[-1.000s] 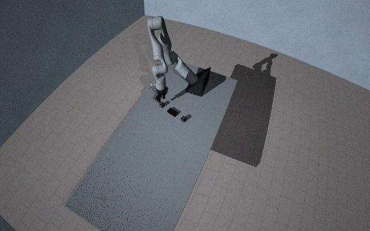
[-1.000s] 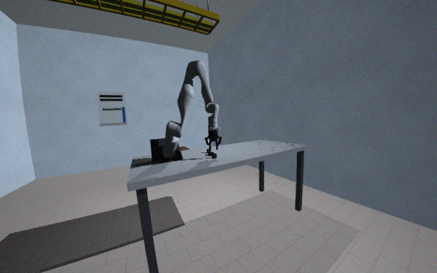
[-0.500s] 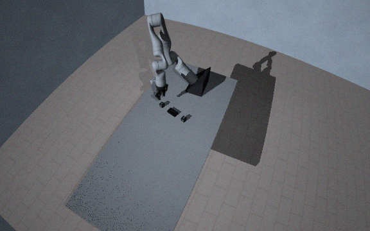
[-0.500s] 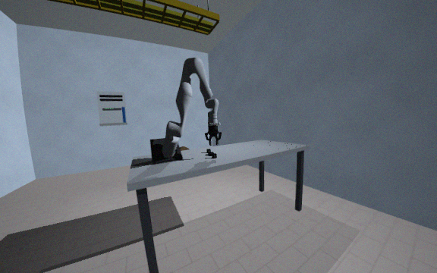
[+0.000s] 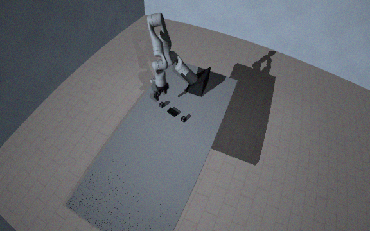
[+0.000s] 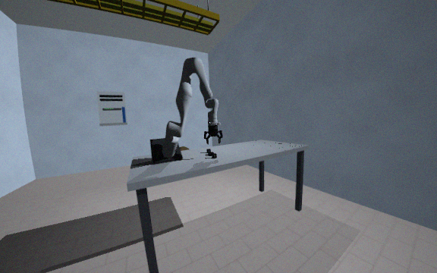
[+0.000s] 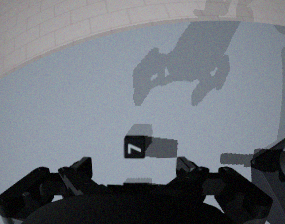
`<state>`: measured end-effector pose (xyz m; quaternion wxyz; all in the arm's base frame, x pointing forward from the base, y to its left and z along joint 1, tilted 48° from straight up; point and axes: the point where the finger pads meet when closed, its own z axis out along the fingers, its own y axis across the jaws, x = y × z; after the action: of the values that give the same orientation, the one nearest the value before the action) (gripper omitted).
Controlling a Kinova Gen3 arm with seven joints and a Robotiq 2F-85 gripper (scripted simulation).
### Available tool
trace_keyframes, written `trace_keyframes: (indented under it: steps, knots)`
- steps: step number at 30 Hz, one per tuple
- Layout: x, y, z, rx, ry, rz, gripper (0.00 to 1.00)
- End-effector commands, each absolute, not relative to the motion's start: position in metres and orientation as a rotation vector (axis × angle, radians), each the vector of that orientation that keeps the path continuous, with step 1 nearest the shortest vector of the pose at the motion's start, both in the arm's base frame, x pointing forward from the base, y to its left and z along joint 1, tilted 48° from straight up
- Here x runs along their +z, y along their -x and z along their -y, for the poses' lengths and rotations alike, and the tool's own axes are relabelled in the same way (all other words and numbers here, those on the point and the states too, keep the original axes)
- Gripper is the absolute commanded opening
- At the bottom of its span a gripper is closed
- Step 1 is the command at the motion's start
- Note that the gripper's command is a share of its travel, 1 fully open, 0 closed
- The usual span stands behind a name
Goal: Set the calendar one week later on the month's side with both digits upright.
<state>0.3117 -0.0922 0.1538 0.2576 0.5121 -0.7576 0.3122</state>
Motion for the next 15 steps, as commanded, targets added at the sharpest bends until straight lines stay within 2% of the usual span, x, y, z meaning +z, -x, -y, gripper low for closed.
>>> trace_keyframes:
  steps: [1,15]
  knots:
    - [0.1538,-0.312,0.0919,0.847,-1.39,2.055,1.0]
    - [0.1536,-0.3123,0.0916,0.845,-1.396,2.049,1.0]
